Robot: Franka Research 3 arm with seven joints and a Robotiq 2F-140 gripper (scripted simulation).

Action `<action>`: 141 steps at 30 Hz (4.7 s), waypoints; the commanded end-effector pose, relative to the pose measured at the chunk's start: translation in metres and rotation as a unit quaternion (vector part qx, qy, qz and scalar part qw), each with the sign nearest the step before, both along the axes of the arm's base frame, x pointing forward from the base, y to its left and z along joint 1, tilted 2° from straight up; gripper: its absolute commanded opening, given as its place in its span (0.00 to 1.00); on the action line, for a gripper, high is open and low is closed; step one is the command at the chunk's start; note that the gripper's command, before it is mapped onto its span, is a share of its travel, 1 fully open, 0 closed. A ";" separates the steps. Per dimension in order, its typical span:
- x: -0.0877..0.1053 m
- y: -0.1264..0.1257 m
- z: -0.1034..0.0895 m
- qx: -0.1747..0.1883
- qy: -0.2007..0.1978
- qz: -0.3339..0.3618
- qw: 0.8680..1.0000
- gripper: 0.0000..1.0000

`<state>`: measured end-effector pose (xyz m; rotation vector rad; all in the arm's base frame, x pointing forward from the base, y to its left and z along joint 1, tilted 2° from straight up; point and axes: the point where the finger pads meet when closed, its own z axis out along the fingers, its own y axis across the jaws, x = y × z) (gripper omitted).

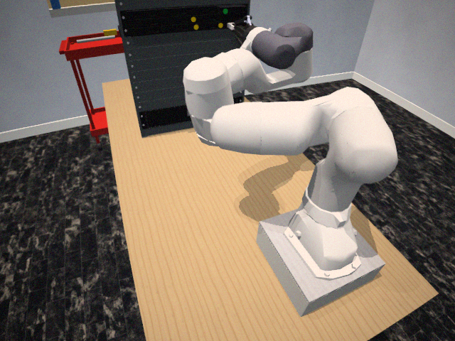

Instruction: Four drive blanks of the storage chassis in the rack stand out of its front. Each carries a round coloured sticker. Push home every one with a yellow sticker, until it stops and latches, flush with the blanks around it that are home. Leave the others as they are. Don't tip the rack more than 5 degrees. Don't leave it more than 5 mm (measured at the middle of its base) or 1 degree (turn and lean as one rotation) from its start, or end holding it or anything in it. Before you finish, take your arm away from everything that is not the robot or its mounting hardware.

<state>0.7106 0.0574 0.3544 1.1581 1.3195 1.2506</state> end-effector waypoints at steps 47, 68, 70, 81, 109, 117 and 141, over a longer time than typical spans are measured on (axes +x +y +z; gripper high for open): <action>-0.080 -0.014 0.005 0.002 -0.004 -0.009 1.000 0.00; -0.131 -0.009 0.000 0.006 0.003 -0.014 1.000 0.00; -0.134 -0.009 -0.001 0.006 0.004 -0.014 1.000 0.00; -0.135 -0.009 -0.001 0.005 0.004 -0.014 1.000 0.00; -0.135 -0.009 -0.001 0.005 0.004 -0.014 1.000 0.00; -0.135 -0.009 -0.001 0.005 0.004 -0.014 1.000 0.00; -0.135 -0.009 -0.001 0.005 0.004 -0.014 1.000 0.00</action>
